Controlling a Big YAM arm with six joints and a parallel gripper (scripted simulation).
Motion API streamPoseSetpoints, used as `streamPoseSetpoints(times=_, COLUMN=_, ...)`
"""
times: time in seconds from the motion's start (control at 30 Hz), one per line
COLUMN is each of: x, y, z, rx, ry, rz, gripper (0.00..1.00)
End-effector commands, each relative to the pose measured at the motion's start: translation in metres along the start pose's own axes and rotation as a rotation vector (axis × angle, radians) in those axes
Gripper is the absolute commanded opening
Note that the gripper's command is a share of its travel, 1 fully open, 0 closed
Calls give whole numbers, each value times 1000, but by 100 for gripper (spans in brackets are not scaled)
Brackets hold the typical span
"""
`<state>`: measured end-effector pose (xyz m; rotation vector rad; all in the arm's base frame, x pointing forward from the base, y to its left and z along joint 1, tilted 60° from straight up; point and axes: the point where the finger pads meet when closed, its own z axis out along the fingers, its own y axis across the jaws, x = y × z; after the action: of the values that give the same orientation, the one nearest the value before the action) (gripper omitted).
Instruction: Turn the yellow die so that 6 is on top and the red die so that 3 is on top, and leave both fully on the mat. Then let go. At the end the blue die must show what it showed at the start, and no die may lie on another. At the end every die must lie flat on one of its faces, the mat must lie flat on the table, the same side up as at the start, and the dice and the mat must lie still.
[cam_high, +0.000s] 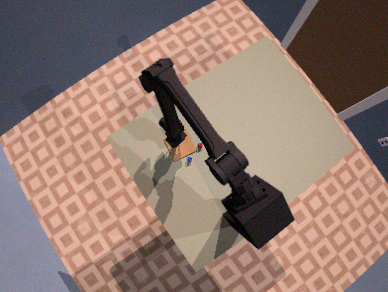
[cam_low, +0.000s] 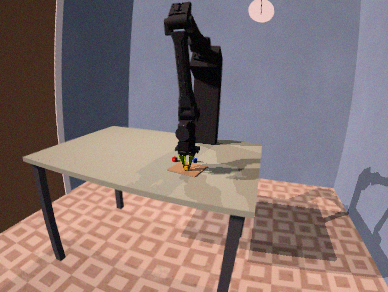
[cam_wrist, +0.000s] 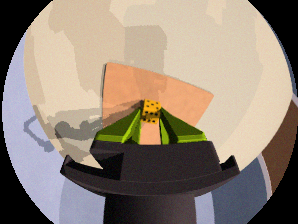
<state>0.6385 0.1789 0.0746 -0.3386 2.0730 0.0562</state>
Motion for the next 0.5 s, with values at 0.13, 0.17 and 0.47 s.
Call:
streamPoseSetpoints(times=0.13, x=3, y=5, z=1, rx=-5, ry=7, rz=-13, gripper=15)
streamPoseSetpoints(times=0.17, x=3, y=5, z=1, rx=-5, ry=7, rz=-13, gripper=15)
streamPoseSetpoints(times=0.47, x=5, y=6, z=1, rx=-5, ry=7, rz=-14, gripper=15)
